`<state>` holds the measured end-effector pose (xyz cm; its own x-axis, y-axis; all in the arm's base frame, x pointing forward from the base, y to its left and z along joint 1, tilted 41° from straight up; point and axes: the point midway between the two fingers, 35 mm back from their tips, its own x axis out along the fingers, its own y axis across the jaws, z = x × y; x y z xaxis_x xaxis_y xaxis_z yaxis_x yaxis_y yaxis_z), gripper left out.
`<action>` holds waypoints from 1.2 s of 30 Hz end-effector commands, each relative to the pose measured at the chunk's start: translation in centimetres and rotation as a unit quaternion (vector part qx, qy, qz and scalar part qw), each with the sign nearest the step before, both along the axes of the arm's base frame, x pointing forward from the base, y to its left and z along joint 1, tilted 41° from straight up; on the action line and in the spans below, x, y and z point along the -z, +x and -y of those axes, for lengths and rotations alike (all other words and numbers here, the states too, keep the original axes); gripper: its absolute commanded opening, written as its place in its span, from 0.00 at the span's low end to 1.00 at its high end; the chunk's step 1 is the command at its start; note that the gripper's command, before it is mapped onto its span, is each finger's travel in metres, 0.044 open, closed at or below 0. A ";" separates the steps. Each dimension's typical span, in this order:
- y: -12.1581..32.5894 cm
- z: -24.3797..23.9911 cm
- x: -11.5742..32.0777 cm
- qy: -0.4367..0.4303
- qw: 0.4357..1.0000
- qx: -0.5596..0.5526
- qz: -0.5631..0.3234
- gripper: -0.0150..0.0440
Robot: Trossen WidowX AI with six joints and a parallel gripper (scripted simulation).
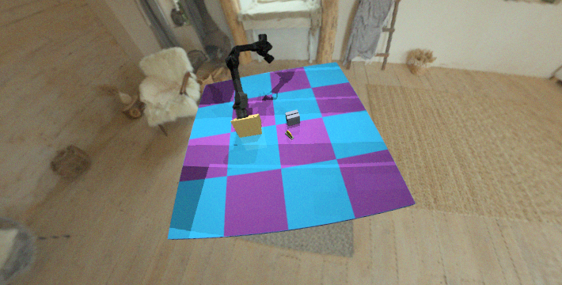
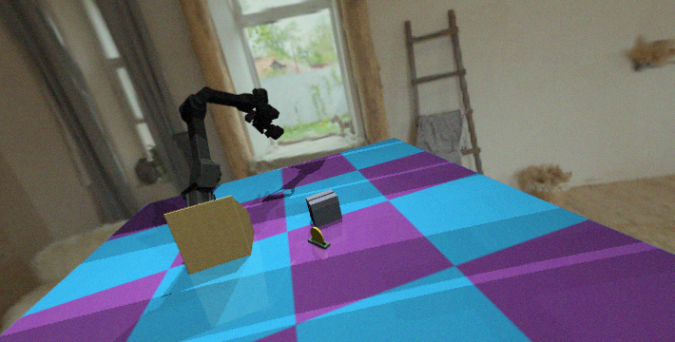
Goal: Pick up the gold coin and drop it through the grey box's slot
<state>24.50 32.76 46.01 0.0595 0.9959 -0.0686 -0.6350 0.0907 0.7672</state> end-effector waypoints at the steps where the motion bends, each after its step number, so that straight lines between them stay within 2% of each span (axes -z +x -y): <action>1: 5.1 1.7 4.4 -0.043 0.997 0.060 -0.034 0.53; 10: 15.1 9.6 15.2 -0.133 0.963 0.191 -0.139 0.53; 19: 19.7 21.0 26.1 -0.200 0.888 0.312 -0.274 0.53; 28: 18.2 33.2 36.5 -0.237 0.790 0.383 -0.416 0.53; 36: 11.3 42.7 44.8 -0.228 0.688 0.405 -0.558 0.53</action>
